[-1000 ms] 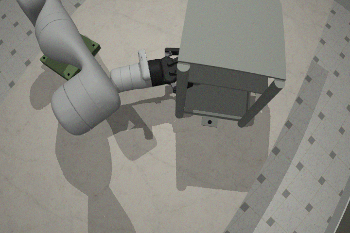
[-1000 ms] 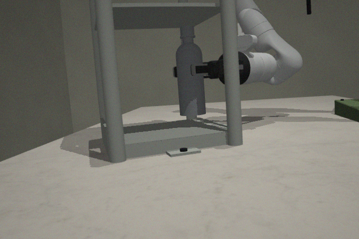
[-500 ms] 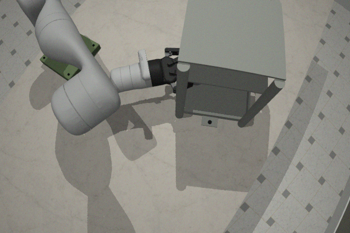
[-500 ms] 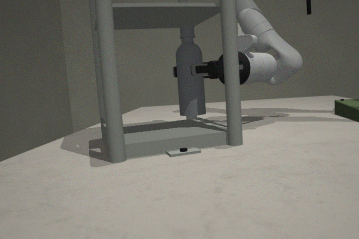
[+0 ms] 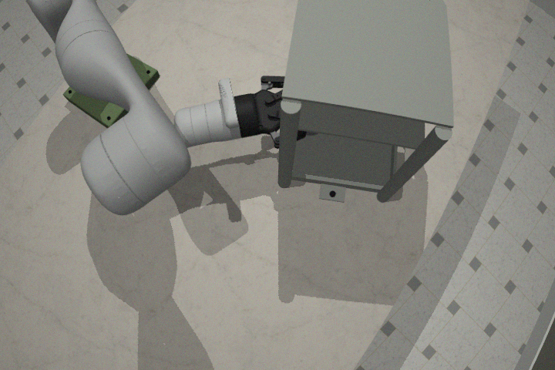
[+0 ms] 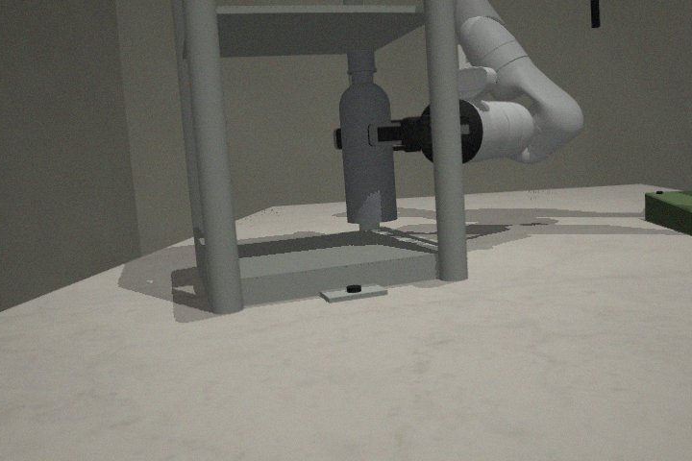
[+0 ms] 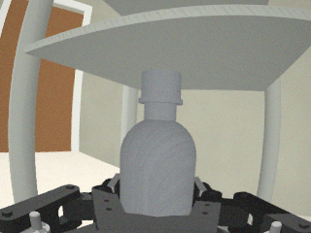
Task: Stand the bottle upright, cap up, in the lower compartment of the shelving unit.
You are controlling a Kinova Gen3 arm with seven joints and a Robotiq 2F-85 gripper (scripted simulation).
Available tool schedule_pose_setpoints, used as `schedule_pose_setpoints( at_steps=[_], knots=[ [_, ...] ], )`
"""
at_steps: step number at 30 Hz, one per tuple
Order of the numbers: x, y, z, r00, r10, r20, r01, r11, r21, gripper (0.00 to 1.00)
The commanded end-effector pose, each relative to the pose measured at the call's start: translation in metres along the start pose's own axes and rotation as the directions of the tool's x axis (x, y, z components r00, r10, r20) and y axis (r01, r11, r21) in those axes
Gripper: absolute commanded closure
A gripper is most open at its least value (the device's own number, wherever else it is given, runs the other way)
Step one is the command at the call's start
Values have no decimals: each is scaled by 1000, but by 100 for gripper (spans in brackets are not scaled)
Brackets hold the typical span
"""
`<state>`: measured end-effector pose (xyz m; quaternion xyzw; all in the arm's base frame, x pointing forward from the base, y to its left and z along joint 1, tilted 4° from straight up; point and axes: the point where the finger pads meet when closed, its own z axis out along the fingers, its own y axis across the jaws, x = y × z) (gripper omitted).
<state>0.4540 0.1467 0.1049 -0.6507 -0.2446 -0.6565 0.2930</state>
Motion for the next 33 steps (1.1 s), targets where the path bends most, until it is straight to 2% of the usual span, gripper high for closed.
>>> schedule_pose_setpoints(
  at_steps=[1, 7, 20, 33],
  knots=[
    [1, 0, 0, 1000, -1, -1, 1, 1000, 0, 100],
    [-1, 0, 0, 1000, -1, -1, 1, 1000, 0, 100],
    [-22, 0, 0, 1000, -1, -1, 1, 1000, 0, 100],
    [-23, 0, 0, 1000, -1, -1, 1, 1000, 0, 100]
  ],
)
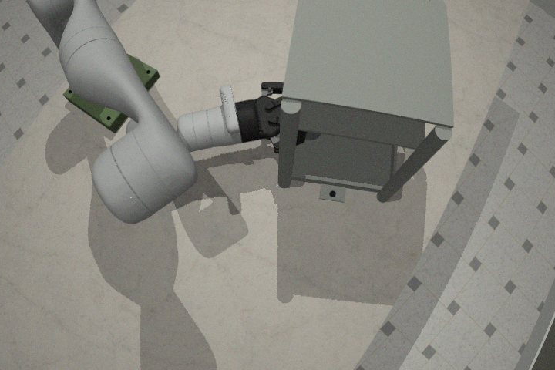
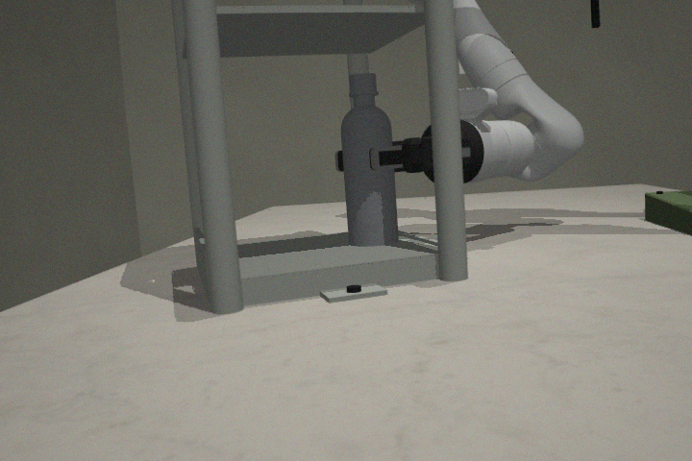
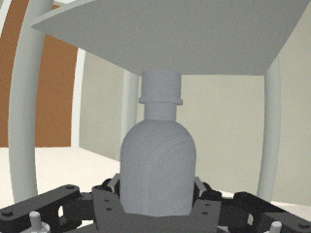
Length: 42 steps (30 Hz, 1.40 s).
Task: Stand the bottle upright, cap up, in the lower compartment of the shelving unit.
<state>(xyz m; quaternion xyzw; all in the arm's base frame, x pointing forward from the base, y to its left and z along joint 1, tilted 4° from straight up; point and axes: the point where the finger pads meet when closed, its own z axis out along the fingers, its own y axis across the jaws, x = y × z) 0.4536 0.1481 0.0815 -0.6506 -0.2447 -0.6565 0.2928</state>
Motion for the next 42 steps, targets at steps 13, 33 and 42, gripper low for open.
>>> schedule_pose_setpoints(
  at_steps=[13, 33, 42],
  knots=[
    [1, 0, 0, 1000, -1, -1, 1, 1000, 0, 100],
    [1, 0, 0, 1000, -1, -1, 1, 1000, 0, 57],
    [1, 0, 0, 1000, -1, -1, 1, 1000, 0, 28]
  ],
)
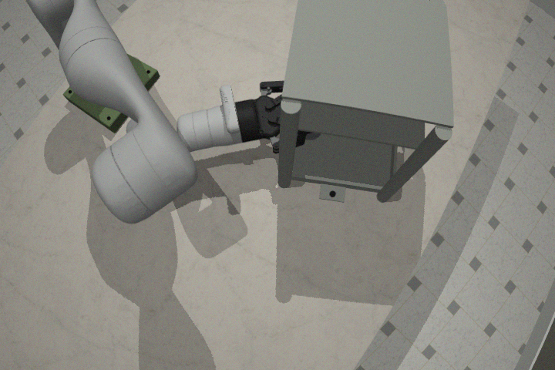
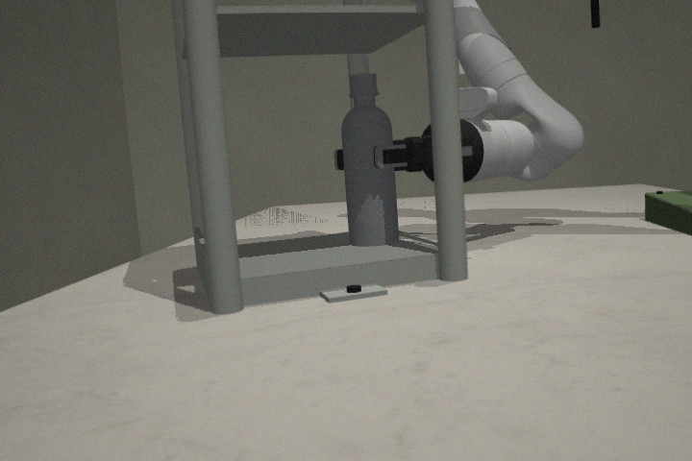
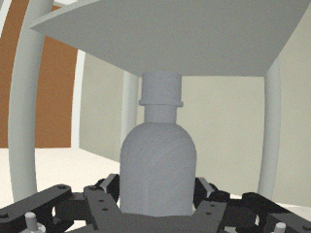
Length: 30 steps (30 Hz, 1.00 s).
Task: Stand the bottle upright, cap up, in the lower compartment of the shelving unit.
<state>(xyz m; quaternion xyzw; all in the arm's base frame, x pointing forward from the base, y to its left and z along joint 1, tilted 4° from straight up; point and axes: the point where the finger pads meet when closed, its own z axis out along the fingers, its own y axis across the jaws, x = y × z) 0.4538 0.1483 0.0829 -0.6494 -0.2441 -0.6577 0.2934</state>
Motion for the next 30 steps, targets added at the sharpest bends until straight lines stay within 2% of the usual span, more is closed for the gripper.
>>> schedule_pose_setpoints(
  at_steps=[1, 30],
  knots=[
    [-1, 0, 0, 1000, -1, 2, 1, 1000, 0, 28],
    [-1, 0, -4, 1000, -1, 2, 1, 1000, 0, 28]
  ],
)
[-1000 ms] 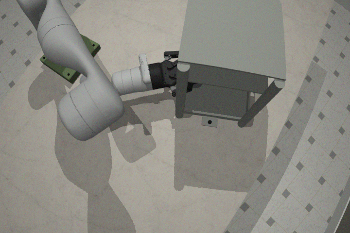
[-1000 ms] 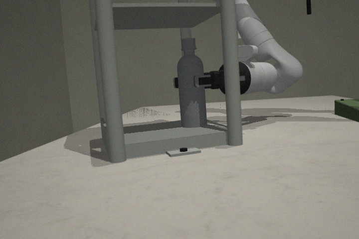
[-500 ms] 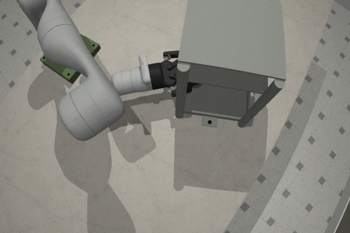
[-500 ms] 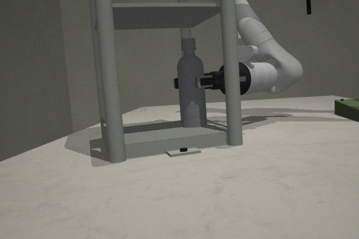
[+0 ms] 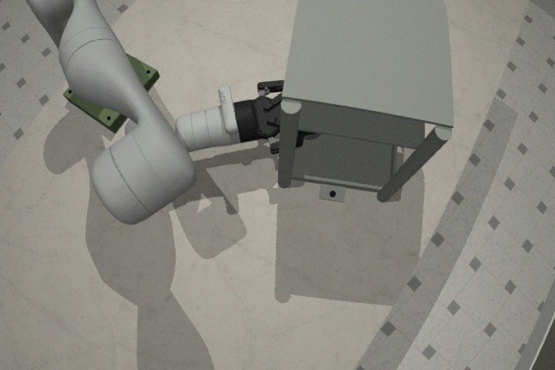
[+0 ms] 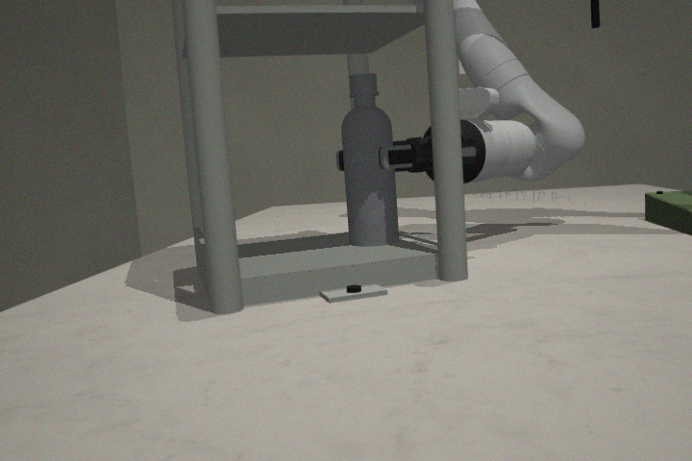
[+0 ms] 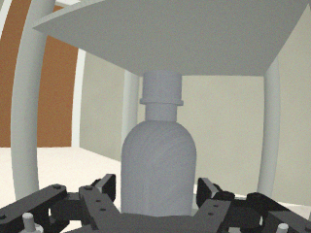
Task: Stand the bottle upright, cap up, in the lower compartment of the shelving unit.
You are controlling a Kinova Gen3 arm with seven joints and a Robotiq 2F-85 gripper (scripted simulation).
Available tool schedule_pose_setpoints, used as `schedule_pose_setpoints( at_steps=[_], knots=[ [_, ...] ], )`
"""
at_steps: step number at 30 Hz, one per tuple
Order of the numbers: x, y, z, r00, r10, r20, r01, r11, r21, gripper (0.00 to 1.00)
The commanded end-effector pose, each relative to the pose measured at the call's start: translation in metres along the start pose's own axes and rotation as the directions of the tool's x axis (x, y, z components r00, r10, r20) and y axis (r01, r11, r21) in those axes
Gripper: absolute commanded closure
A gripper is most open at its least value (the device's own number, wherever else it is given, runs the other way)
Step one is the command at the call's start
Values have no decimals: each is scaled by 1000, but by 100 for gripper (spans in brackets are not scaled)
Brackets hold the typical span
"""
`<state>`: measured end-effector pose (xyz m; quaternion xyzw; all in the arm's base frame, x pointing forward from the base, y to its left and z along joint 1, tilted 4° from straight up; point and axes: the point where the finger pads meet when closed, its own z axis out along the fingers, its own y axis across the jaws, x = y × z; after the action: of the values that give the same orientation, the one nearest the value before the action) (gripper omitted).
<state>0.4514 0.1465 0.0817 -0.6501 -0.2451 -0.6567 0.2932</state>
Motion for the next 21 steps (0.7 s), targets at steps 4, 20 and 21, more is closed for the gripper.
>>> schedule_pose_setpoints(
  at_steps=[4, 20, 21],
  knots=[
    [0, 1, -3, 1000, 0, -1, 0, 1000, -1, 28],
    [0, 1, -13, 1000, 0, -1, 0, 1000, -1, 28],
    [0, 1, -14, 1000, 0, -1, 0, 1000, -1, 28]
  ],
)
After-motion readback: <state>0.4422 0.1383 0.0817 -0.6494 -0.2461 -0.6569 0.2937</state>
